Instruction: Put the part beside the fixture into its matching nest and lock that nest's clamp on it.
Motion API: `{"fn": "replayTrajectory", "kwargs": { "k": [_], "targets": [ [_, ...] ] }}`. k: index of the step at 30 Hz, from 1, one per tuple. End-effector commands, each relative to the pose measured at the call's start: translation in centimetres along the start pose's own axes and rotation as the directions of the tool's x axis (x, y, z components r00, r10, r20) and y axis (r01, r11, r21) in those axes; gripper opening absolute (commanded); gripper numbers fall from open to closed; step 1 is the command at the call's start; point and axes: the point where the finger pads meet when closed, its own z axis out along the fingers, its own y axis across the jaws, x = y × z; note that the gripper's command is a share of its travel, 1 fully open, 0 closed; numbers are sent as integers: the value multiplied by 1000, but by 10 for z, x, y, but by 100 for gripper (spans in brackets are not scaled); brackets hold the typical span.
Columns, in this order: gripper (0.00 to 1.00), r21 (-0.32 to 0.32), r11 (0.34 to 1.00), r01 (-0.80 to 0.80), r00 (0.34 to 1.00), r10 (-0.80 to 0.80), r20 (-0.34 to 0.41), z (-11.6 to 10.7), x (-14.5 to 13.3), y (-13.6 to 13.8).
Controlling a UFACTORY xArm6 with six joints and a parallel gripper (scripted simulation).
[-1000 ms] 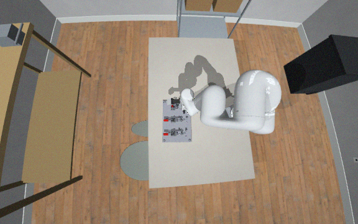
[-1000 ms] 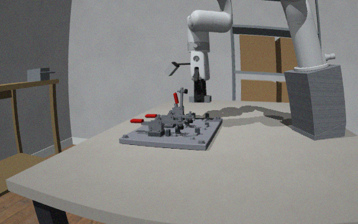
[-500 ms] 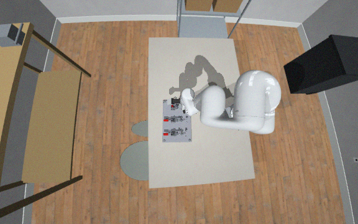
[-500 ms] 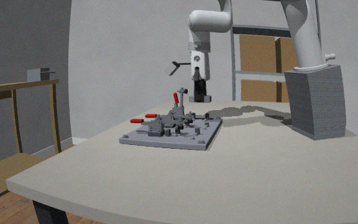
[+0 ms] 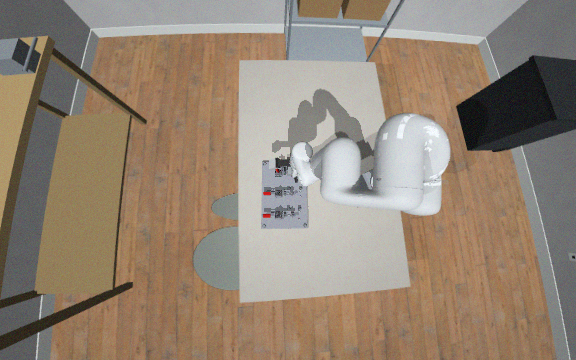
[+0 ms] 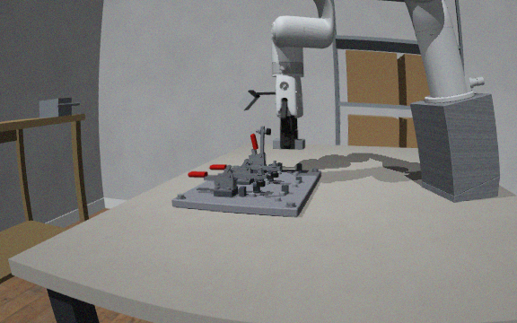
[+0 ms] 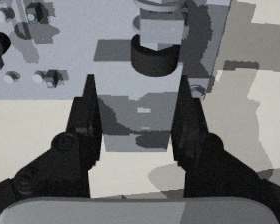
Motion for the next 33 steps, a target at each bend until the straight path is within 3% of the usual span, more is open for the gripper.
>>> {"fn": "replayTrajectory", "kwargs": {
  "k": [1,33],
  "targets": [
    [0,-1,1000,0,1000,0,-3,2,1,0],
    [0,-1,1000,0,1000,0,-3,43,6,1]
  ]
}}
